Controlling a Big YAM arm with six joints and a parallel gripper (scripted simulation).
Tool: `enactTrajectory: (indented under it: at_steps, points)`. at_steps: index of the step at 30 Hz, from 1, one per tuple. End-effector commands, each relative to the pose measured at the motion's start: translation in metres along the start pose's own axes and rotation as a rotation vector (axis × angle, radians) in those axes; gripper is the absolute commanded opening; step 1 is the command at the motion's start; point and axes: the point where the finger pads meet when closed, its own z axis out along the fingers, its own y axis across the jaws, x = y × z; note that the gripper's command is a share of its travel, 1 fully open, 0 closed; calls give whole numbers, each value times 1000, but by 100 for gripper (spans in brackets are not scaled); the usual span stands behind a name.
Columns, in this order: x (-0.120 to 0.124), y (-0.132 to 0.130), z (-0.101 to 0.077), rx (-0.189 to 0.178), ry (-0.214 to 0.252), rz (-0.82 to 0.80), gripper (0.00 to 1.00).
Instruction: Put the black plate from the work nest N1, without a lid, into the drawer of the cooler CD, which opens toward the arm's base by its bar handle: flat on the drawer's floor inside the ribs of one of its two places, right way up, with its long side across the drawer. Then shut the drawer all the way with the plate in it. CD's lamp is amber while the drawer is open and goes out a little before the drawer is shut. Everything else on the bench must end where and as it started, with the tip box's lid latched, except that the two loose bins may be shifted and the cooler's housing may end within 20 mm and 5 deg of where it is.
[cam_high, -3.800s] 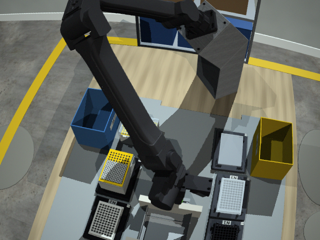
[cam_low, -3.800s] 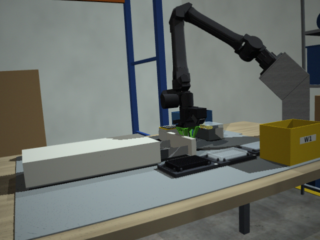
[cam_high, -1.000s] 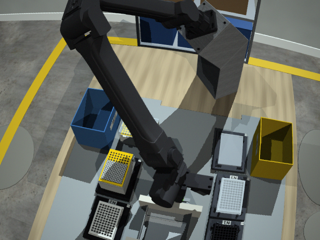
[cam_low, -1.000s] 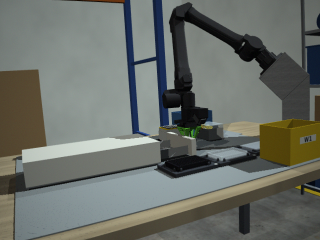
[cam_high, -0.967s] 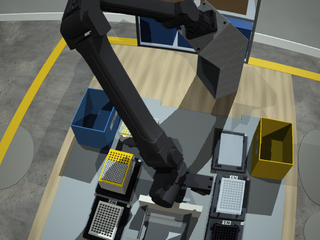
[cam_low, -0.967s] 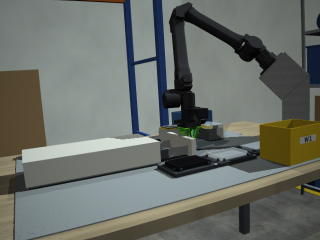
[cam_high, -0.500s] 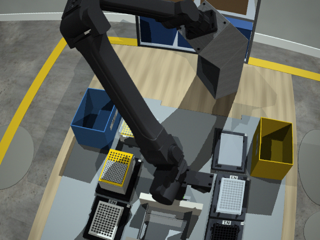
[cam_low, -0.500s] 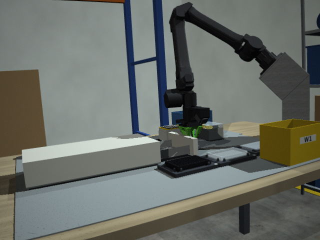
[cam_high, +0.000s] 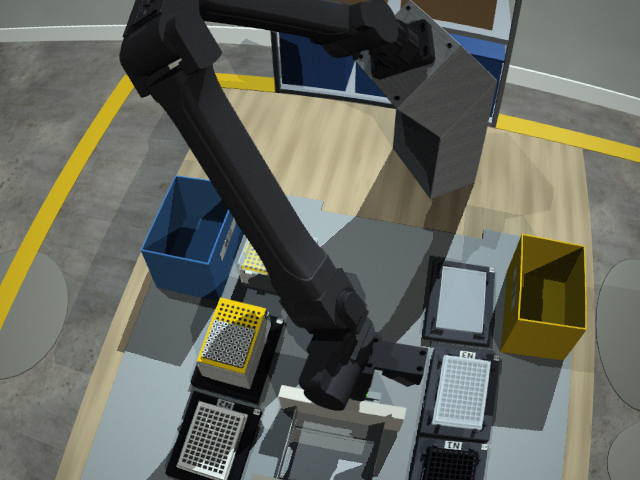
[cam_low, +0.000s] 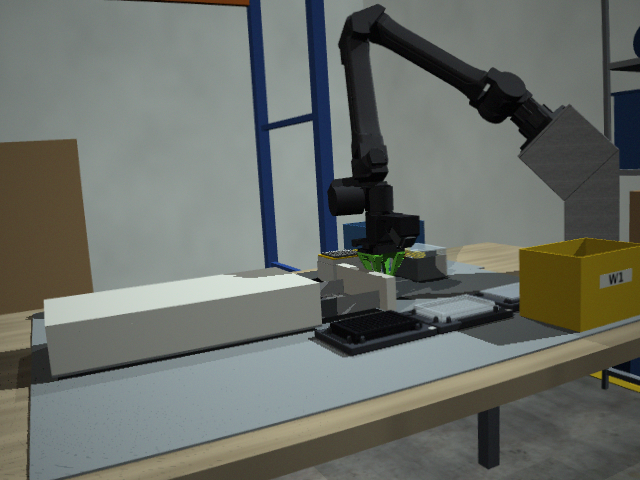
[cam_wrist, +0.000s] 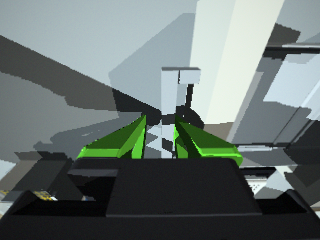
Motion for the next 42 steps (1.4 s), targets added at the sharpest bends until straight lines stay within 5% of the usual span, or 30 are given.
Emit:
enactTrajectory:
  at_steps: [1, 42]
  points:
    - [11, 4, -8, -5, 7, -5, 30]
    - [11, 12, -8, -6, 7, -5, 30]
